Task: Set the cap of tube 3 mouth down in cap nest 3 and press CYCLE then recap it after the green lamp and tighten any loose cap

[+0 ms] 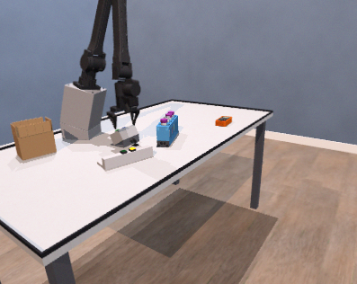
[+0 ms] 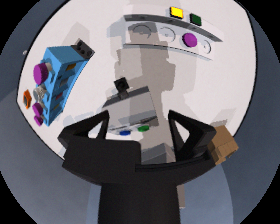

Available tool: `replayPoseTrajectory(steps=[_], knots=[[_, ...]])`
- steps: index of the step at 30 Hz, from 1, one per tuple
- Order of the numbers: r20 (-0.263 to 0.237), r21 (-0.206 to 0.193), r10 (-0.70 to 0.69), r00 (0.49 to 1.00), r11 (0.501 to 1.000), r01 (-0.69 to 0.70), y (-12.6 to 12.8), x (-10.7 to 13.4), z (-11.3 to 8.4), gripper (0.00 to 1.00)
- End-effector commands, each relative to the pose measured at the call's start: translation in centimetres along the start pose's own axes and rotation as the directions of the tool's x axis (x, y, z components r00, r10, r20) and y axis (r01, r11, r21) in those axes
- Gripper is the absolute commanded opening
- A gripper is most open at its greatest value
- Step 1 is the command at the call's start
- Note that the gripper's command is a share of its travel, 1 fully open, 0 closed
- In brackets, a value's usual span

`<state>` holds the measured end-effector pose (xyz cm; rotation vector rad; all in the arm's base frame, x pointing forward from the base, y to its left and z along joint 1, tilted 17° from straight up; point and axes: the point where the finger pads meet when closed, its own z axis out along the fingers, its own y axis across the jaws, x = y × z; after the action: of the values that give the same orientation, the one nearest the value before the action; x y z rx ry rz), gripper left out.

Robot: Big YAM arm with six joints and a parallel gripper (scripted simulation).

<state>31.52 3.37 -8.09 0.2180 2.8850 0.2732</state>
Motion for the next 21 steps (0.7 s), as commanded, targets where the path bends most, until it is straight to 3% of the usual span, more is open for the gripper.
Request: replayPoseTrajectory(steps=[1, 9, 11, 21], knots=[[-0.008, 0.006, 0.008, 1.000, 1.000, -0.008, -1.5, -2.7, 0.4, 1.00], [-0.003, 0.006, 0.008, 1.000, 1.000, -0.008, -4.3, -9.0, 0.8, 1.00], [-0.003, 0.006, 0.008, 1.000, 1.000, -0.008, -4.3, -9.0, 0.8, 1.00], [0.002, 0.006, 0.008, 1.000, 1.000, -0.008, -7.7, -16.9, 1.4, 1.00]])
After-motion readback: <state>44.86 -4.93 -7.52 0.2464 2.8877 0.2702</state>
